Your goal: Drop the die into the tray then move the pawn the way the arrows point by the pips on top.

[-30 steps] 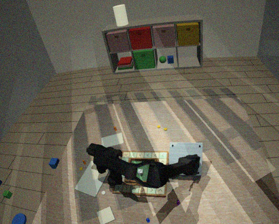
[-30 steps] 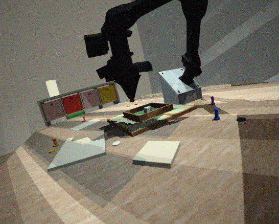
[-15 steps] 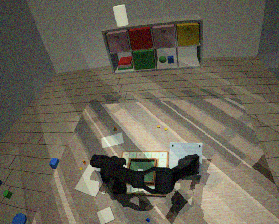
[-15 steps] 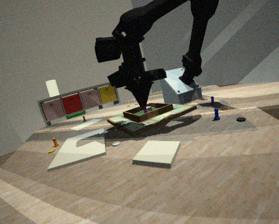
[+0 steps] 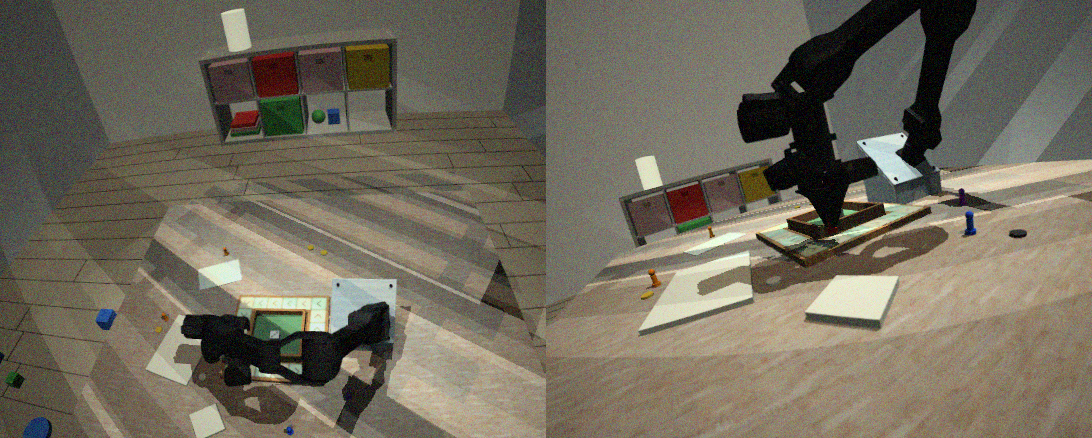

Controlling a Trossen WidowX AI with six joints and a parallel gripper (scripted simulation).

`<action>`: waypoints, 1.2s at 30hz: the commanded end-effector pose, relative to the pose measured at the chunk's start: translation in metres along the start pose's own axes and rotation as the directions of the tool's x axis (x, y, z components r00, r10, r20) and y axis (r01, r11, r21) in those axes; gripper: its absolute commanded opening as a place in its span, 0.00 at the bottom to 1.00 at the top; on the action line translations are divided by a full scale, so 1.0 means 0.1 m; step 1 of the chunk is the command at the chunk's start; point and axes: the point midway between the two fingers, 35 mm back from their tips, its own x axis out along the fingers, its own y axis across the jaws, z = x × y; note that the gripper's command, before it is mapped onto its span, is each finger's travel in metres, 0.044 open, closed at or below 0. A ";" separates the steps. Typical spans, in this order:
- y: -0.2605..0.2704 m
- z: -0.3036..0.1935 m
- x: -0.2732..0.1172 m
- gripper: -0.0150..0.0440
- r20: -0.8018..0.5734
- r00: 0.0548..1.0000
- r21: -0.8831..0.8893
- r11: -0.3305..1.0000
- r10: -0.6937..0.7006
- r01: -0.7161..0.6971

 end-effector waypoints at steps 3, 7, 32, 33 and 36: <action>0.01 -0.02 0.11 0.25 -0.005 1.000 0.007 1.000 0.007 -0.007; 0.01 -0.02 0.17 0.25 -0.005 1.000 0.007 1.000 0.007 -0.007; -0.28 -0.27 -0.58 1.00 -0.007 1.000 0.042 0.999 -0.026 0.026; -0.38 -0.40 -0.66 1.00 -0.009 0.999 0.056 0.998 -0.035 0.036; -0.60 -0.80 -0.87 1.00 -0.017 0.999 0.096 0.994 -0.049 0.051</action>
